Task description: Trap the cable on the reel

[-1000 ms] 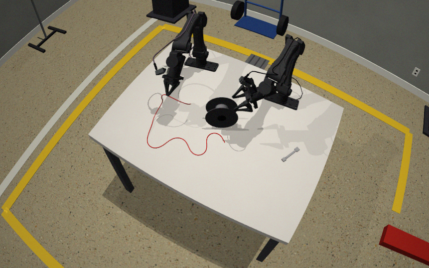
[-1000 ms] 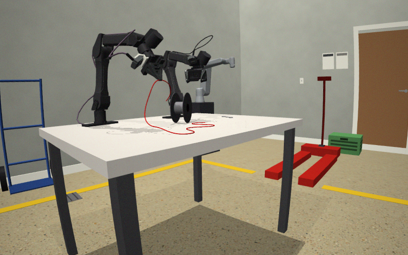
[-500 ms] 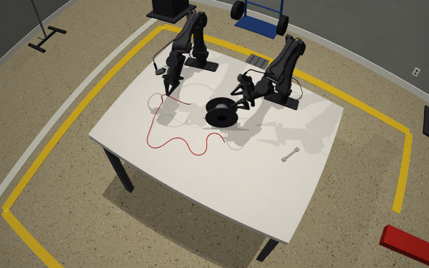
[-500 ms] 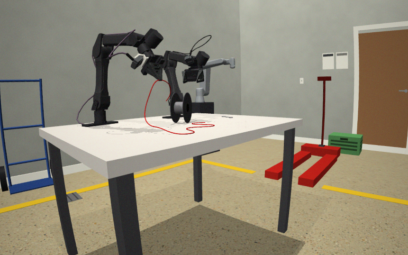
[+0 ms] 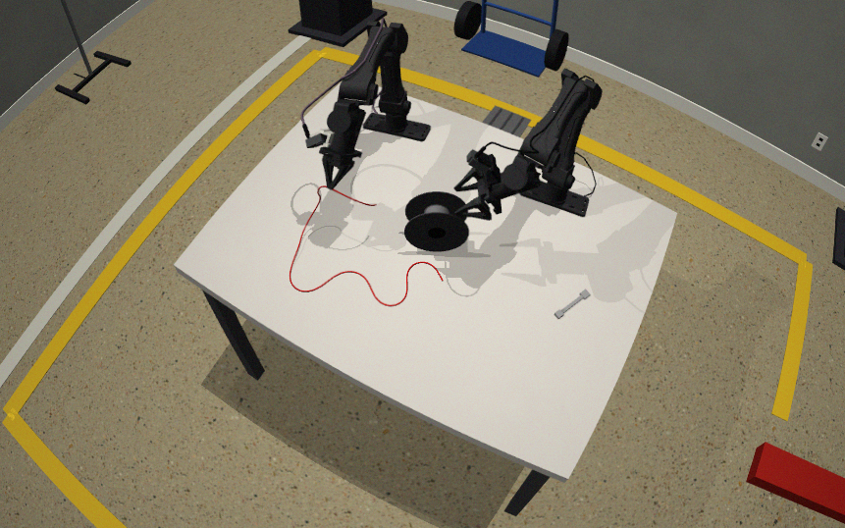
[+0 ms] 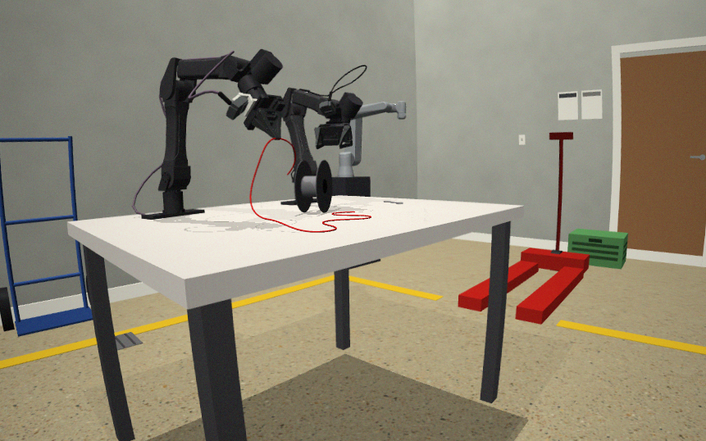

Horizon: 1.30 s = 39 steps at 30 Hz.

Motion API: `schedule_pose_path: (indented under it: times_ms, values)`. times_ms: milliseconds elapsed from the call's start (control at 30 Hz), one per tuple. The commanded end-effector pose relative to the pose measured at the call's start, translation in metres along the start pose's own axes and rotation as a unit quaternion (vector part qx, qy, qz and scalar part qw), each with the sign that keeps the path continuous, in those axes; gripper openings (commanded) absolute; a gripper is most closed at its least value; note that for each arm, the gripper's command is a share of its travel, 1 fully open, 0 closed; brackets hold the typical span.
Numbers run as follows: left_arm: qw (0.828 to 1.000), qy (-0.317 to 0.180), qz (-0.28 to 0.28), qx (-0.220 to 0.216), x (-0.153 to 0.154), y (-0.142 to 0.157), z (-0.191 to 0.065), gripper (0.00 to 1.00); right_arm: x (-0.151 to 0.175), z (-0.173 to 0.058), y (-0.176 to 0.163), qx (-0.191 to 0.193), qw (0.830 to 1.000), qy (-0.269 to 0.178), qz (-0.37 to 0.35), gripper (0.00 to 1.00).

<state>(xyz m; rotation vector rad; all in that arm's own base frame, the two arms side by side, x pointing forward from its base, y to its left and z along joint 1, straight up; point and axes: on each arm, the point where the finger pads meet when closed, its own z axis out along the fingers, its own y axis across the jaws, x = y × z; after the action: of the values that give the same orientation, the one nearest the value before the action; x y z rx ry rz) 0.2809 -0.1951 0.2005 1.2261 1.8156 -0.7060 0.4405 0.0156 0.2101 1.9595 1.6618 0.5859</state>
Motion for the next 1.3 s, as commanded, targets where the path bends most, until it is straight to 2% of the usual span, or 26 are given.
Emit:
schedule_pose_path:
  times_ms: [0,267,367,433,833,1000,1100,1200,1267]
  values:
    - [1.0,-0.001,-0.003,0.015,0.011,-0.004,0.011,0.75,-0.011,-0.024,0.022,-0.035,0.999,-0.008,0.007,0.0]
    - [1.0,-0.002,-0.005,0.012,0.028,-0.001,0.023,0.75,-0.01,-0.025,0.022,-0.035,0.999,-0.007,0.006,0.0]
    - [1.0,-0.011,0.006,0.007,0.019,0.0,0.02,0.75,-0.008,-0.025,0.022,-0.035,0.999,-0.006,0.004,0.0]
    - [1.0,-0.001,-0.006,0.014,0.032,-0.005,0.024,0.75,-0.006,-0.025,0.022,-0.035,0.999,-0.004,0.002,0.0]
    - [1.0,-0.01,0.003,0.003,0.022,-0.005,0.013,0.75,0.003,-0.013,0.016,-0.018,1.0,-0.003,-0.002,0.0]
    - [1.0,-0.007,-0.001,0.005,0.028,-0.006,0.014,0.75,-0.002,-0.015,0.018,-0.022,1.0,-0.006,0.002,0.0]
    - [1.0,-0.009,0.003,0.002,0.025,-0.005,0.012,0.75,0.006,-0.023,0.02,-0.034,0.999,0.001,0.004,0.0]
    - [1.0,-0.006,-0.002,0.003,0.03,-0.006,0.013,0.75,0.012,-0.015,-0.008,-0.005,1.0,-0.007,0.0,0.0]
    - [1.0,-0.008,0.002,0.002,0.027,-0.003,0.013,0.75,0.019,-0.017,-0.006,-0.009,1.0,-0.006,0.0,0.0]
